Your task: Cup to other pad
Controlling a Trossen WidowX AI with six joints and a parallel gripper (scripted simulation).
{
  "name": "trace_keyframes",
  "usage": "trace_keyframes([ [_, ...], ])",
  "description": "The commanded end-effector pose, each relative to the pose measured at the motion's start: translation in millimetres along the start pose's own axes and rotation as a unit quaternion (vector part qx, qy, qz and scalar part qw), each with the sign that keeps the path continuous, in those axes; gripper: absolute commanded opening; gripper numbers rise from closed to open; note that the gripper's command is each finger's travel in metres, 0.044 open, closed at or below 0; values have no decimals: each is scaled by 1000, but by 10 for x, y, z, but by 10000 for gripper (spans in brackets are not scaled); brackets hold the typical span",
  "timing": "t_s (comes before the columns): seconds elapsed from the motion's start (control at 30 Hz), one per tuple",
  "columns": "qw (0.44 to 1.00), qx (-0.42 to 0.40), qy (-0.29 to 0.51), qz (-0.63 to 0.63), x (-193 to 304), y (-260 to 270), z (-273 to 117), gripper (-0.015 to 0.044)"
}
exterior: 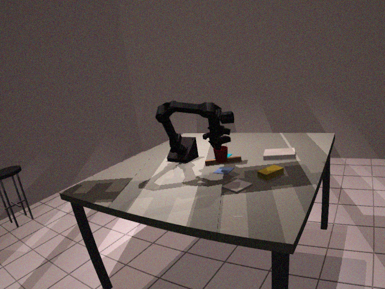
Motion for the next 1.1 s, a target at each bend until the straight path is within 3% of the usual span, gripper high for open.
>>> trace_keyframes([
  [0.0,1000,0,0,0,-2,0,2,0],
  [1.07,1000,0,-4,2,-331,393,-19,0],
])
Point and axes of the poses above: the point midway between the two fingers, 35 mm back from their tips, its own z axis out along the fingers, its own y axis across the jaws, x = y × z, the point moved 10 cm from there along -z, back along the fingers, and after that the axes turned 6 degrees about -z, right-handed, at the moved point
